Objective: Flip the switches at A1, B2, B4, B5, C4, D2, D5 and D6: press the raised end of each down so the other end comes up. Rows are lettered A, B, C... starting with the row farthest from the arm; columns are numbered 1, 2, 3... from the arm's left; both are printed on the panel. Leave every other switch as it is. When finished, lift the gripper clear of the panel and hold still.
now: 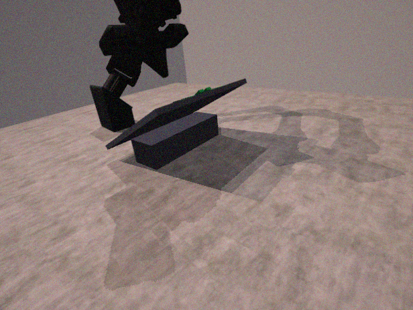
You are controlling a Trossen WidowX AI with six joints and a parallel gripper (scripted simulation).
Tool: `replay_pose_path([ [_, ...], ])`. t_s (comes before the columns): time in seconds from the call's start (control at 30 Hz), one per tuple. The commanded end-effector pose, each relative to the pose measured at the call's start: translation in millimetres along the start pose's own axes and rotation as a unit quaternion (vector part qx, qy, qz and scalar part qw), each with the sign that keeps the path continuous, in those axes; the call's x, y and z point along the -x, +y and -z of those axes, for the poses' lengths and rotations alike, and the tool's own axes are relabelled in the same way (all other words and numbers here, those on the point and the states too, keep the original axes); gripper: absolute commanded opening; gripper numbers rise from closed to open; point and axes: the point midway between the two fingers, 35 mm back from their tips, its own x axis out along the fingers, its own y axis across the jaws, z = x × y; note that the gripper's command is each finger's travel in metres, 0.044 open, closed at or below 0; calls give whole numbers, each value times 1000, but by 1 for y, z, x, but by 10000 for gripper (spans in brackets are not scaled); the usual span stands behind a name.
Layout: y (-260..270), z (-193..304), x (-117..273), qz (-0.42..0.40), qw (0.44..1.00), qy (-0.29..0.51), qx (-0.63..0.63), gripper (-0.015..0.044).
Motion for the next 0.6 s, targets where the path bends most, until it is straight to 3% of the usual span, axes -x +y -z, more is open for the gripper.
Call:
replay_pose_path([
  [0.0, 12, 25, 4, -2, 1000, -2, 0, 0],
  [0.13, 23, 55, 3, -2, 1000, -1, 0, 0],
  [0.3, 23, 55, 1, -2, 1000, -2, 0, 0],
  [0.57, 23, 56, -32, -3, 1000, -15, 0, 0],
])
